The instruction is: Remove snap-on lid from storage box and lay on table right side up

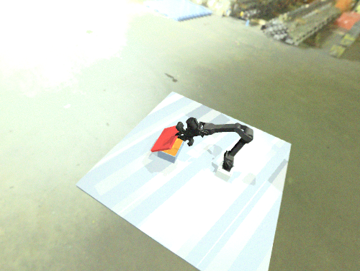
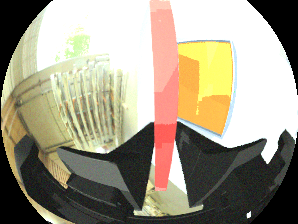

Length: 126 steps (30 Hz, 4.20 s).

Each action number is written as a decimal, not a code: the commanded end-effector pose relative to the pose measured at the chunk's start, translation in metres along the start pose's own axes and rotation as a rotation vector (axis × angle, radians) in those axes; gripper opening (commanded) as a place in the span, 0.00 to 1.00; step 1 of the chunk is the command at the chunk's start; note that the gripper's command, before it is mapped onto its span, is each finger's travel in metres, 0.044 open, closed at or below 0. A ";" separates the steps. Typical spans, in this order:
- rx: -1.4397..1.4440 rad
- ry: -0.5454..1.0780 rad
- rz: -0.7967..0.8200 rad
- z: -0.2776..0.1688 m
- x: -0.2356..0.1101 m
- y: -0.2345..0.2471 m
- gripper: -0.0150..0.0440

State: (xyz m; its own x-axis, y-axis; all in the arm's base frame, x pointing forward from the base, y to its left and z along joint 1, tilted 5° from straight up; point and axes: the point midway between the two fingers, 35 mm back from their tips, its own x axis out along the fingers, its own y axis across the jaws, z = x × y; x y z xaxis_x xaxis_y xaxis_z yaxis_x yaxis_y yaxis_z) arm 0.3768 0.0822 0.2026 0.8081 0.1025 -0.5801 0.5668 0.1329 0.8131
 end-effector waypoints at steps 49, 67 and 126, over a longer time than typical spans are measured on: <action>0.013 0.003 0.006 -0.103 -0.012 -0.007 0.25; 0.015 0.005 0.005 -0.139 -0.016 -0.010 0.25; 0.022 0.010 0.003 -0.250 -0.029 -0.019 0.25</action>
State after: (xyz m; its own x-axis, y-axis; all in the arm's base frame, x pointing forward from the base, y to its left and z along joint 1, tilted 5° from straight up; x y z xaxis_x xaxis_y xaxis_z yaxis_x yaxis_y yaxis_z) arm 0.3018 0.3211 0.1901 0.8022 0.1177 -0.5853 0.5735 0.1205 0.8103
